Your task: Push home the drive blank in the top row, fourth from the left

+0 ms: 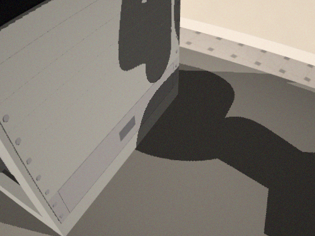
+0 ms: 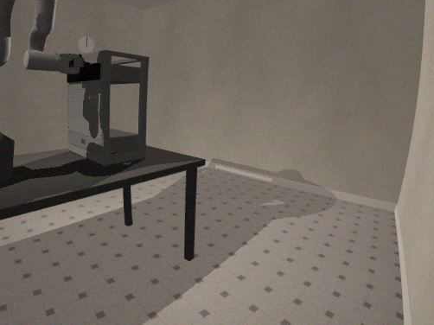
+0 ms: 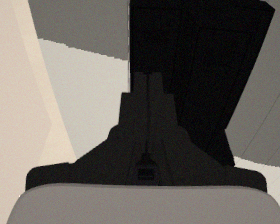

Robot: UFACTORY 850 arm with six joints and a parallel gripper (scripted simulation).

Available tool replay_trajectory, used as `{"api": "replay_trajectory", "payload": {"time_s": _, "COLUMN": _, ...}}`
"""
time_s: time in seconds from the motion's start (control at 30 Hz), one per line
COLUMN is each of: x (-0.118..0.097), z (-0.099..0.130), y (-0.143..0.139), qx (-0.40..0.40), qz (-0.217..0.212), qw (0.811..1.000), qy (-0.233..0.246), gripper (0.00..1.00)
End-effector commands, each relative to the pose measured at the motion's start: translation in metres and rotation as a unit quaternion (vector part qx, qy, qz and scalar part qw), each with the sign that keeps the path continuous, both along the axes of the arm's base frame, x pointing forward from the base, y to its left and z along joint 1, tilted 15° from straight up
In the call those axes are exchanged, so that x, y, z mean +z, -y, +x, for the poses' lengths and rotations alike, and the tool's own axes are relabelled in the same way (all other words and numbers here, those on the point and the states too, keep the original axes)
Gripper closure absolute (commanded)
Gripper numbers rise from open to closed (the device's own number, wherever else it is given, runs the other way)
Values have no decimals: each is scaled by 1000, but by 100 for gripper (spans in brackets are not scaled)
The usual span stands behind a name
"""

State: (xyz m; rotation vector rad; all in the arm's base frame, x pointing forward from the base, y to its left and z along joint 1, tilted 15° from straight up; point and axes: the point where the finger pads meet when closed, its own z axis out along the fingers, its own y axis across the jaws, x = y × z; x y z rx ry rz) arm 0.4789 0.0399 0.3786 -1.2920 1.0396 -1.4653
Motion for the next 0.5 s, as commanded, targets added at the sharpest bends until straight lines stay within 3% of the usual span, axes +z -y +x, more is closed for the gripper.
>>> {"api": "replay_trajectory", "payload": {"time_s": 0.0, "x": 1, "z": 3, "y": 0, "qx": 0, "qz": 0, "qw": 1000, "qy": 1, "gripper": 100}}
{"api": "replay_trajectory", "payload": {"time_s": 0.47, "x": 1, "z": 6, "y": 0, "qx": 0, "qz": 0, "qw": 1000, "qy": 1, "gripper": 100}}
